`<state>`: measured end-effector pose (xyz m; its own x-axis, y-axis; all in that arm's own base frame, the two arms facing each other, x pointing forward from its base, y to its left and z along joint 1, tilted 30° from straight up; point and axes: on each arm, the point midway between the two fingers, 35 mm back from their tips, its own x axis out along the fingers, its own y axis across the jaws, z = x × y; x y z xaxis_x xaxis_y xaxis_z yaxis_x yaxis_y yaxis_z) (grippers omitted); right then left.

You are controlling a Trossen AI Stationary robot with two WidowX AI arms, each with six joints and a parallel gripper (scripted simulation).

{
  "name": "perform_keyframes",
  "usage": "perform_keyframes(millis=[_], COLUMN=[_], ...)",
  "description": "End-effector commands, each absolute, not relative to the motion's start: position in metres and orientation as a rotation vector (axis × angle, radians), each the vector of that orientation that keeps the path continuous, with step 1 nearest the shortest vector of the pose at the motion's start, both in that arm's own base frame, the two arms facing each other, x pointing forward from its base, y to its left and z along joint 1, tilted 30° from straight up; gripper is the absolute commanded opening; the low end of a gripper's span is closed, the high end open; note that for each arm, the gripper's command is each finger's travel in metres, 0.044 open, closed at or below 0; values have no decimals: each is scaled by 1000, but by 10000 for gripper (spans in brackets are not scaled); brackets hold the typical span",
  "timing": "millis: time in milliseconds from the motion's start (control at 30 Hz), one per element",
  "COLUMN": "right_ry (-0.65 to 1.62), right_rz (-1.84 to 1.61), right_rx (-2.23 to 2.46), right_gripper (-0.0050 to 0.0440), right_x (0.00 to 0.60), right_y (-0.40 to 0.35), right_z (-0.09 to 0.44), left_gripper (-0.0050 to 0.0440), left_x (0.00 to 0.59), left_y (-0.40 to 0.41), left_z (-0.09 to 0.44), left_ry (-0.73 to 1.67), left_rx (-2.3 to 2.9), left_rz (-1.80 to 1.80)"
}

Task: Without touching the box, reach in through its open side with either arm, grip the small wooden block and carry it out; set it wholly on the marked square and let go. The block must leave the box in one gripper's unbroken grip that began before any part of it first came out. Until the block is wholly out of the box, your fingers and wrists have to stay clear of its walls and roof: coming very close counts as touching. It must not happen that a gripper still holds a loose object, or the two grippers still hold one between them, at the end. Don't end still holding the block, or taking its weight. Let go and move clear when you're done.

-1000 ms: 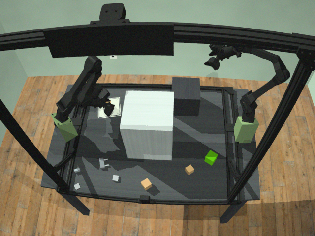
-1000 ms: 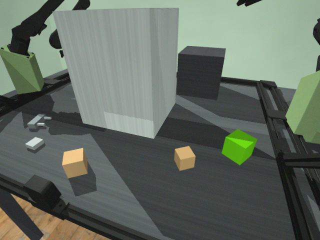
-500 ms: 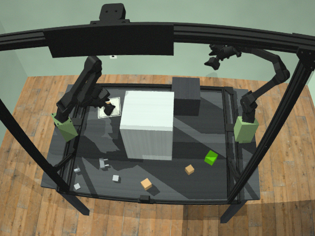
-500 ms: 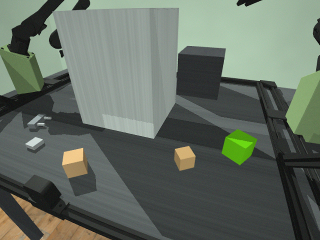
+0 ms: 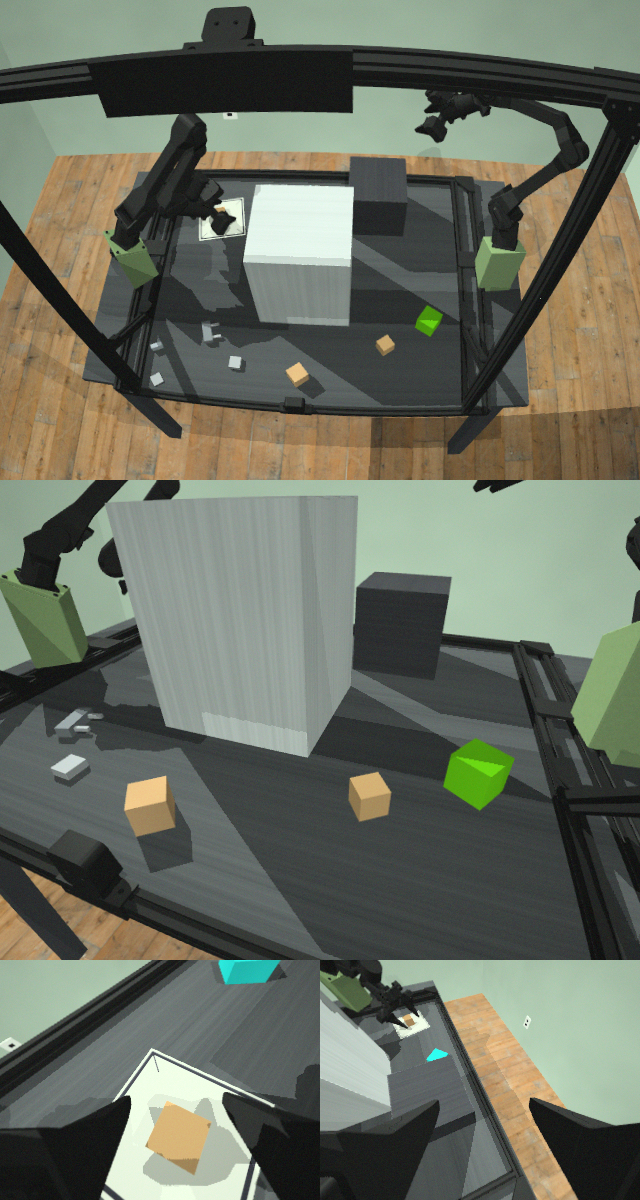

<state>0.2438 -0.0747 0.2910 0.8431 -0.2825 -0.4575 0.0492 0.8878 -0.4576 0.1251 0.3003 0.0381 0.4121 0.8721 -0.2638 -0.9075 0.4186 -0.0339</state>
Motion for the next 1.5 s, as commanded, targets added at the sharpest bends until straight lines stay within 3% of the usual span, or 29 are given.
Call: perform_keyframes(millis=[0, 1467], right_ry=[541, 541], right_rz=[-185, -185], right_rx=[-448, -448], right_gripper=[400, 400], right_x=[244, 244], right_y=[-75, -75], right_z=[291, 291], left_gripper=[400, 400], left_x=[125, 109], left_y=[301, 271], left_z=[46, 153], left_ry=[209, 117], left_rx=[-176, -113], left_rz=[1129, 1154])
